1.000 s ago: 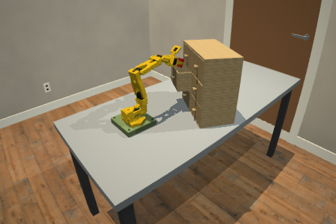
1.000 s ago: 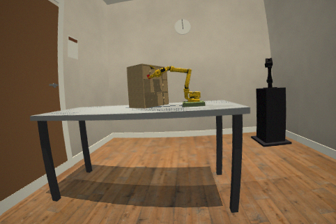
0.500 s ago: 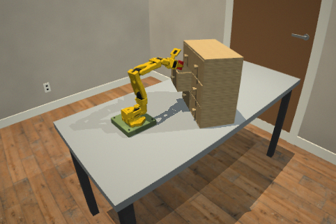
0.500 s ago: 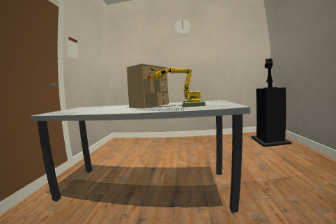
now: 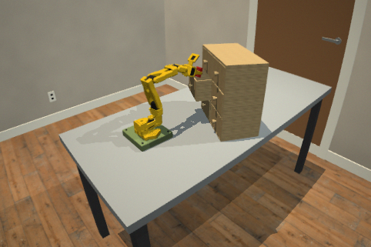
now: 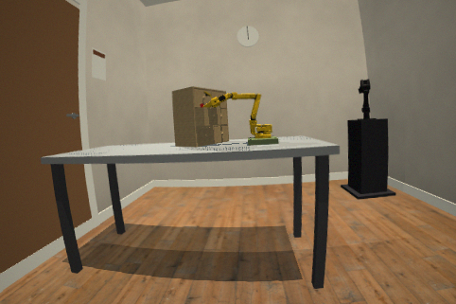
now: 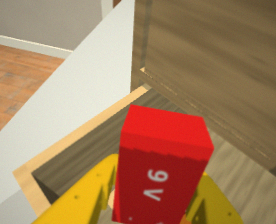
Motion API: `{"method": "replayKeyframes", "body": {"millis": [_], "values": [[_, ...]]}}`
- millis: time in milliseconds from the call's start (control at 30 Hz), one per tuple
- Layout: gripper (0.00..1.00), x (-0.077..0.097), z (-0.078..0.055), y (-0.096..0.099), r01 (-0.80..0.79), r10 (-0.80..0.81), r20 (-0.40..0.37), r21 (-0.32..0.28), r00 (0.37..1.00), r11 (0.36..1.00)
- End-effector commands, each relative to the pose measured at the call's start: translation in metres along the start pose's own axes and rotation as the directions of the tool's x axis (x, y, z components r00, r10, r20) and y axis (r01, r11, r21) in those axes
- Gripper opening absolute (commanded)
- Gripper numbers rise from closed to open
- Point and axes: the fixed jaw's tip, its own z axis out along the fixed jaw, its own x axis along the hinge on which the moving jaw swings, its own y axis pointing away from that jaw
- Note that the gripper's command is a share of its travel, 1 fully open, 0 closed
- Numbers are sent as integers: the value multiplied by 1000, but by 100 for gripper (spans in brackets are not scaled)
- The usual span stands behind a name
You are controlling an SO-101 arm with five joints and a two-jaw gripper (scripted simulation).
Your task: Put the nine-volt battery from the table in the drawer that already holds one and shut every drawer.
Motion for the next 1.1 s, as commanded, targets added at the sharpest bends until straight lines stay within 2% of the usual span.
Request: {"method": "replayKeyframes", "body": {"millis": [0, 1067], "values": [[0, -4, -5, 1, 8, -8, 25, -3, 1000, 1000], [0, -5, -8, 3, 10, -9, 25, -8, 1000, 1000]]}}
